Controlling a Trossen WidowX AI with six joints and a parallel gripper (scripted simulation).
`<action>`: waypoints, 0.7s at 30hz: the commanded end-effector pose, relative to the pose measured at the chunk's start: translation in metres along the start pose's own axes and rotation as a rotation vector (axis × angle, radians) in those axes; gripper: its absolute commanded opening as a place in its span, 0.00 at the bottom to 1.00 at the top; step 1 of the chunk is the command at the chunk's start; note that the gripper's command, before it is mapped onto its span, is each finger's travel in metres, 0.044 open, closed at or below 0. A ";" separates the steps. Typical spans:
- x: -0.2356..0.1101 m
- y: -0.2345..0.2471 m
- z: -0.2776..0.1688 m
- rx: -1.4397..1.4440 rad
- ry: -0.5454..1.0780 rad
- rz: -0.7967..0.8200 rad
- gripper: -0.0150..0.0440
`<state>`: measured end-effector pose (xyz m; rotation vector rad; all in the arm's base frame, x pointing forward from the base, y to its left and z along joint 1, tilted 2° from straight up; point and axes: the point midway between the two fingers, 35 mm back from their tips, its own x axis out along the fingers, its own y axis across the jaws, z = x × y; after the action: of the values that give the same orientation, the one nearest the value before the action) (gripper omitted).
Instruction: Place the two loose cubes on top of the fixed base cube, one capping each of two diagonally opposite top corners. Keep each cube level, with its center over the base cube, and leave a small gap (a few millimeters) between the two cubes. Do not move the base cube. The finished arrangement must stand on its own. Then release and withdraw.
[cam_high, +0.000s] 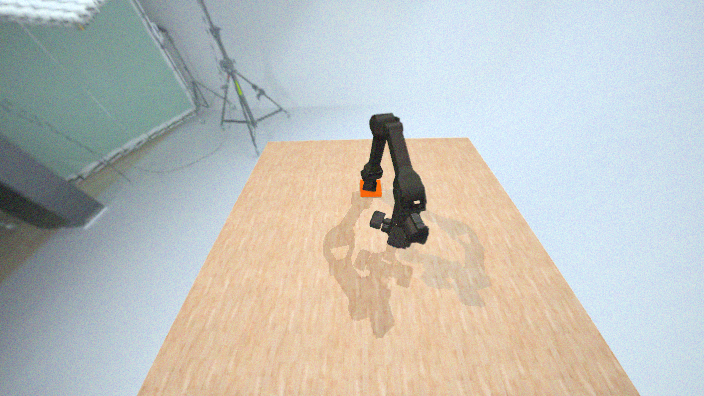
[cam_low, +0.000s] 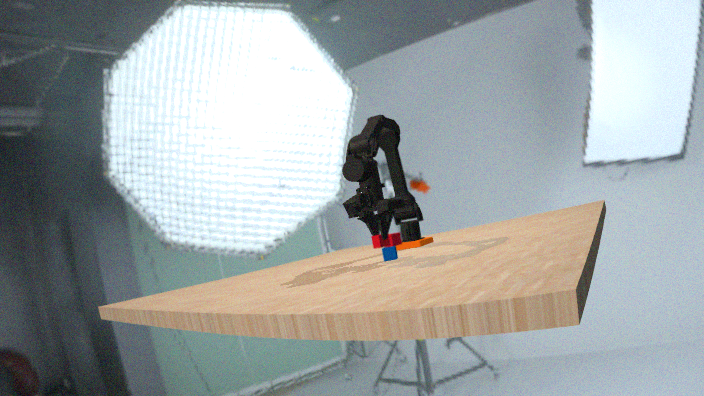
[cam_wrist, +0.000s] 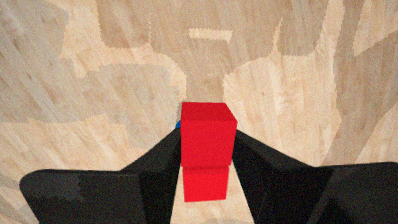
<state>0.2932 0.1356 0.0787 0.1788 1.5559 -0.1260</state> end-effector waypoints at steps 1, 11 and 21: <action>0.002 0.001 0.000 0.005 0.004 0.004 0.43; 0.003 0.001 0.000 0.005 0.004 0.004 0.43; 0.003 0.001 0.000 0.005 0.004 0.004 0.57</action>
<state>0.2931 0.1356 0.0764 0.1790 1.5577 -0.1272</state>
